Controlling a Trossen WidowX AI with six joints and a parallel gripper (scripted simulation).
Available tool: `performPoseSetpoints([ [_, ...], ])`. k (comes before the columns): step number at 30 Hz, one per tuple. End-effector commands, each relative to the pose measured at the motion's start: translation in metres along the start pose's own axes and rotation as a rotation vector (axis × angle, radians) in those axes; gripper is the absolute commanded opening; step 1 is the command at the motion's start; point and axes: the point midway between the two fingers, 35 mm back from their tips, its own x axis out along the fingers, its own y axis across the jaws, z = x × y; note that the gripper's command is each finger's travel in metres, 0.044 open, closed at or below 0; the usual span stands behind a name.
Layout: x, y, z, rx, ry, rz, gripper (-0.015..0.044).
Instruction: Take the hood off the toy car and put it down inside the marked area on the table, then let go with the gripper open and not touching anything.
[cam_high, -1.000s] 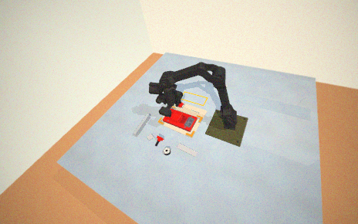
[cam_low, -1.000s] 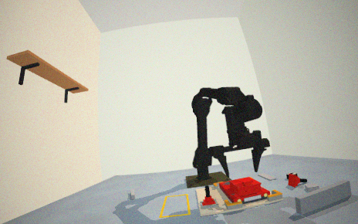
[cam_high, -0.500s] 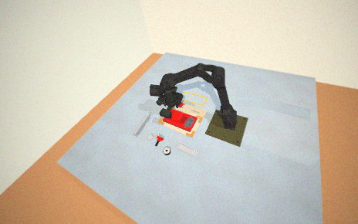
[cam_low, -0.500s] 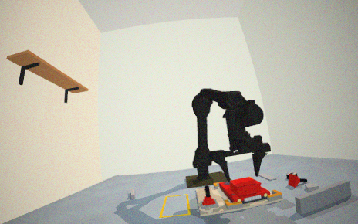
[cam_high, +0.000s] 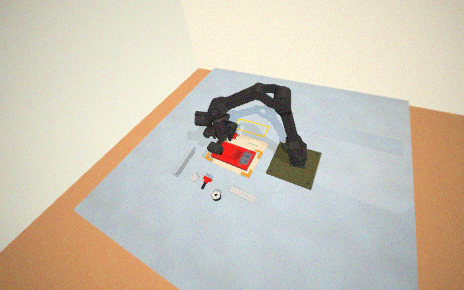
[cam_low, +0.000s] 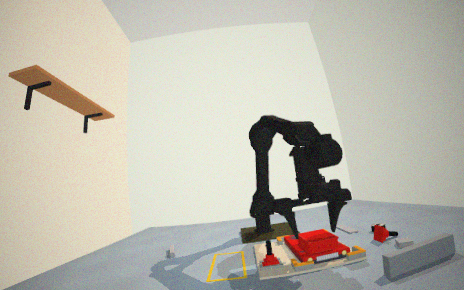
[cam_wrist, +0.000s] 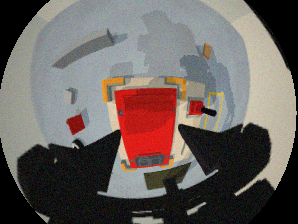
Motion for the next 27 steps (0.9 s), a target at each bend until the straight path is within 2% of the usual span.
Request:
performPoseSetpoints([
  [1,0.002,0.001,0.0,0.005,0.001,0.006,0.044],
  [27,0.015,0.001,0.0,0.005,0.001,0.006,0.044],
])
